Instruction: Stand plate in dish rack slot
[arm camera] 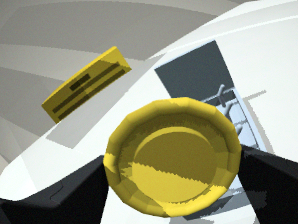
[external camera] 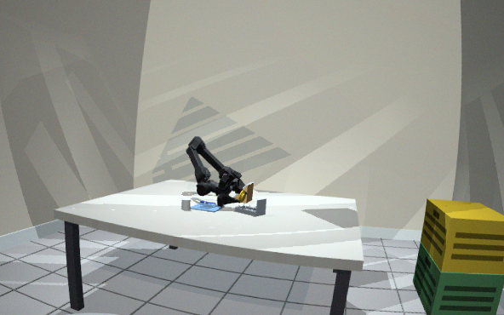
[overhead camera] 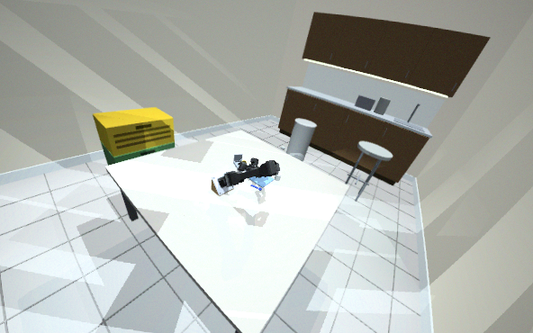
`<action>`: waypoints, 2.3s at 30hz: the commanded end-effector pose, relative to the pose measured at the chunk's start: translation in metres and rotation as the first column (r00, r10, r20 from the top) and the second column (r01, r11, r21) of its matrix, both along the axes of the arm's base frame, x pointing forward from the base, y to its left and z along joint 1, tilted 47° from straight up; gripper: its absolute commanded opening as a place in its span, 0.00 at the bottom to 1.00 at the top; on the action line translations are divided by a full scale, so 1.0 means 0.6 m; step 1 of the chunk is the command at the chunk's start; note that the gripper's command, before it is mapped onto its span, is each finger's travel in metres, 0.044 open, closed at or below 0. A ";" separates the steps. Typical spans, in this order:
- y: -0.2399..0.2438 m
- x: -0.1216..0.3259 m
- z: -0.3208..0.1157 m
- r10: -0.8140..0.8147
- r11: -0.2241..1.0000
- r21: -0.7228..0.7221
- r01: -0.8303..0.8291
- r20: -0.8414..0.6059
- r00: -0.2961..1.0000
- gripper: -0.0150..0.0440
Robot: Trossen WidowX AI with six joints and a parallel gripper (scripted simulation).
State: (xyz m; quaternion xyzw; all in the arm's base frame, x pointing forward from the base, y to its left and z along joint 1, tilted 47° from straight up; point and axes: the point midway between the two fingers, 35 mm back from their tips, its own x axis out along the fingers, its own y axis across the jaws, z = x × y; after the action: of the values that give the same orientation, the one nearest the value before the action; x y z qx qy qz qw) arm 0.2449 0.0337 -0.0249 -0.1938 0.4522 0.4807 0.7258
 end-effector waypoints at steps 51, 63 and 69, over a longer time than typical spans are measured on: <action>0.016 0.024 -0.024 0.209 0.972 -0.004 -0.235 0.471 0.857 0.25; 0.018 0.033 -0.042 0.212 0.971 -0.004 -0.239 0.472 0.856 0.25; 0.007 0.031 -0.053 0.213 0.971 -0.007 -0.237 0.469 0.857 0.25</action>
State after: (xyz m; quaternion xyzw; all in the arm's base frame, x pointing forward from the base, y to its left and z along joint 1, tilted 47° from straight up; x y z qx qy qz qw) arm 0.2629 0.0366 -0.0581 -0.3345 0.2294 0.5122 0.7571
